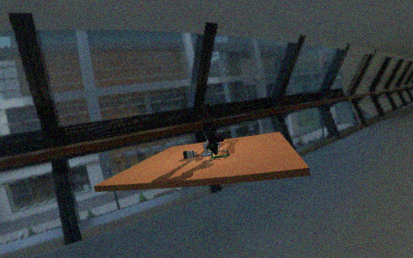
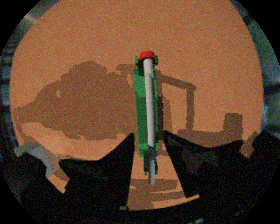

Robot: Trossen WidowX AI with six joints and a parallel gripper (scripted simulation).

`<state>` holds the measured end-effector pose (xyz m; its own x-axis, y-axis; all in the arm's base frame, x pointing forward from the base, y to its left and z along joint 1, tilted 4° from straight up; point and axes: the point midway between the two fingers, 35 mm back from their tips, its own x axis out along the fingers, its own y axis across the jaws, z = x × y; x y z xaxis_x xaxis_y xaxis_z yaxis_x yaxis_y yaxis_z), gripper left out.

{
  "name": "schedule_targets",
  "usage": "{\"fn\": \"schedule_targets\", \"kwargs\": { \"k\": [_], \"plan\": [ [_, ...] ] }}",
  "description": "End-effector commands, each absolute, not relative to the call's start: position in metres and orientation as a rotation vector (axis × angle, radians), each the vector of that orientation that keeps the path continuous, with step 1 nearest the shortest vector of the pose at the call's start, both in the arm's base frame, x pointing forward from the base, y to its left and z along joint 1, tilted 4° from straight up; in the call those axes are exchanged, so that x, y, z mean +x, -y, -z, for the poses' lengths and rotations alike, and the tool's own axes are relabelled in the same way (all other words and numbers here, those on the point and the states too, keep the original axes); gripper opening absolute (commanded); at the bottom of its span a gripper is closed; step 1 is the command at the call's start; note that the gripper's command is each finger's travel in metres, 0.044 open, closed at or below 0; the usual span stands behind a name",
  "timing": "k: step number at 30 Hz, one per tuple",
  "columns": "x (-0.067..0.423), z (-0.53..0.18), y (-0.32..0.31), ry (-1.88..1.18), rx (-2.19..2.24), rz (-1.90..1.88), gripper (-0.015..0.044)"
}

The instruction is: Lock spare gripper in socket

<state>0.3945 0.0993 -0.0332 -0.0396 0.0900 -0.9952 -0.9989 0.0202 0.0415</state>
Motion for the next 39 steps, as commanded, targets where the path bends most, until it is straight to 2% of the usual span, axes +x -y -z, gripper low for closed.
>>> {"fn": "schedule_targets", "kwargs": {
  "k": [1,7,39],
  "plan": [
    [0.394,0.033,-0.099,-1.183,-1.108,-1.264,0.0289],
    [0.393,0.02,-0.1,-1.189,-1.105,-1.268,0.044],
    [0.382,-0.026,-0.101,-1.254,-1.083,-1.318,0.044]
  ]
}}
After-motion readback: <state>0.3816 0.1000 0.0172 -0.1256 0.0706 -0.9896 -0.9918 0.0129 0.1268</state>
